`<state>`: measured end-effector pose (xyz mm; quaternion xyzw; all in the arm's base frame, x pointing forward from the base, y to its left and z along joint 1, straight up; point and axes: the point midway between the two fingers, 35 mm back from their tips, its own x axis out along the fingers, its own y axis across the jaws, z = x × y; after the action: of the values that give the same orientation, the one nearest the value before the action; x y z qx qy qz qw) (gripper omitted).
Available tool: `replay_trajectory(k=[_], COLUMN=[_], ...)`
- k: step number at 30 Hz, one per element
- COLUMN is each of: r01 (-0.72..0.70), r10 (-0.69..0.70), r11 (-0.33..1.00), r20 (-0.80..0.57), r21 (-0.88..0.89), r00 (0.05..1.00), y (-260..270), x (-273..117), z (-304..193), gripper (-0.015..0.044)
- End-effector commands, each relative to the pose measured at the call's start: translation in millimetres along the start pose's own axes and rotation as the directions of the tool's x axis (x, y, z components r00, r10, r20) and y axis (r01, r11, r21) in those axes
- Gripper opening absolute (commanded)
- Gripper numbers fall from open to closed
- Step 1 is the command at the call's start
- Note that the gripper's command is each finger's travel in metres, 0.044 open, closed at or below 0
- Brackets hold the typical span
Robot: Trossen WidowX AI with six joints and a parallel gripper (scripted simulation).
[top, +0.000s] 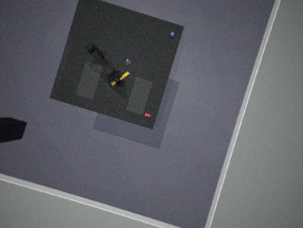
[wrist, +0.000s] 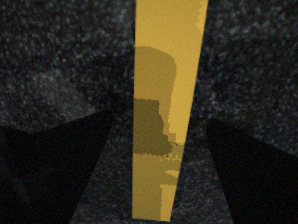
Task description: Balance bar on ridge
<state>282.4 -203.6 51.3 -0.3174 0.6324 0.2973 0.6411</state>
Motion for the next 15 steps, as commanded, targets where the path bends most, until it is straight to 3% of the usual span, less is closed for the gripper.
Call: replay_trajectory(k=[1,8,15], r01=[0.001,0.001,0.0], r10=[-0.001,-0.001,0.0], r11=[1.0,1.0,1.0], r20=[0.003,0.003,0.0], r21=[-0.005,-0.005,0.0], r00=[1.0,1.0,1.0], y=[-0.2,-0.2,0.0], x=[1.1,1.1,0.8], z=[0.5,0.5,0.0], gripper=[0.0315,0.0315,0.0131])
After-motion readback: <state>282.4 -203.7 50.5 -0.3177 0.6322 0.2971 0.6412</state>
